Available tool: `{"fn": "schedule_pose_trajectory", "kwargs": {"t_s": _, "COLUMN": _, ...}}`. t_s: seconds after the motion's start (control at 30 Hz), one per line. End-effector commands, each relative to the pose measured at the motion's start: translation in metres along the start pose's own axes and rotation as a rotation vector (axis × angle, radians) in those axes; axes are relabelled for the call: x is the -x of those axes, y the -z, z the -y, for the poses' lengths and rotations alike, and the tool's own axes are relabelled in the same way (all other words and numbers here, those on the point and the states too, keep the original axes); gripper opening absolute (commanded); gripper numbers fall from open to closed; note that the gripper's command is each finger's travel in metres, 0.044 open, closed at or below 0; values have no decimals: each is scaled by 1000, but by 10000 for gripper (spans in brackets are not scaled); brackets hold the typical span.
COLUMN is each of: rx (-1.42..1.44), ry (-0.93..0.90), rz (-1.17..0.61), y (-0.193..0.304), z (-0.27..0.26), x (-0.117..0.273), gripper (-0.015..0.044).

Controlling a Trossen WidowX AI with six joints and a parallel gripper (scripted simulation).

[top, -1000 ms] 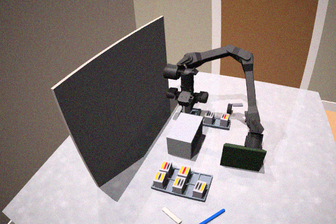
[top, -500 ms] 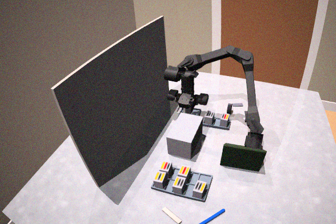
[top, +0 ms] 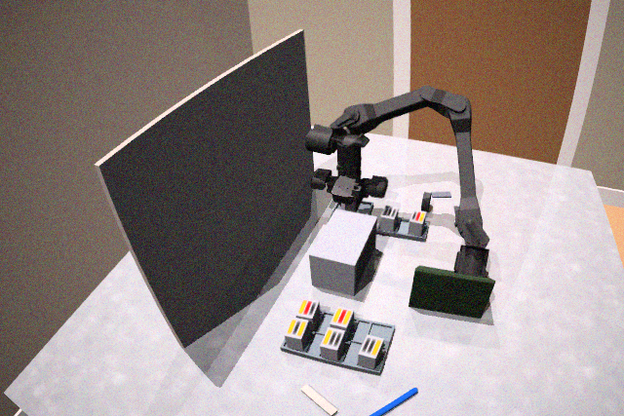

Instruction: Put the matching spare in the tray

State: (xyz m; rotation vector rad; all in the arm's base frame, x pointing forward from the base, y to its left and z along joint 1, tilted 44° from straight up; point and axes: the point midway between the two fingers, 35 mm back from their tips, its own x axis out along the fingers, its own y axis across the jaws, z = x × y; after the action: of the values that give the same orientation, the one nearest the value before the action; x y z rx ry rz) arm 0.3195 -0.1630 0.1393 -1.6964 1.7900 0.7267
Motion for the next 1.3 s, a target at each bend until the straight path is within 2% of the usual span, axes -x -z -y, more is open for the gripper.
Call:
{"fn": "schedule_pose_trajectory", "kwargs": {"t_s": 0.0, "rx": 0, "ry": 0, "rz": 0, "y": 0, "z": 0, "x": 1, "gripper": 158}}
{"fn": "schedule_pose_trajectory", "kwargs": {"t_s": 0.37, "rx": 0, "ry": 0, "rz": 1, "y": 0, "z": 1, "x": 3, "gripper": 440}}
{"fn": "schedule_pose_trajectory", "kwargs": {"t_s": 0.67, "rx": 5, "ry": -3, "rz": 2, "y": -1, "z": 0, "x": 104, "gripper": 440}}
{"fn": "schedule_pose_trajectory", "kwargs": {"t_s": 1.27, "rx": 7, "ry": 14, "rz": 5, "y": -1, "z": 2, "x": 101, "gripper": 440}}
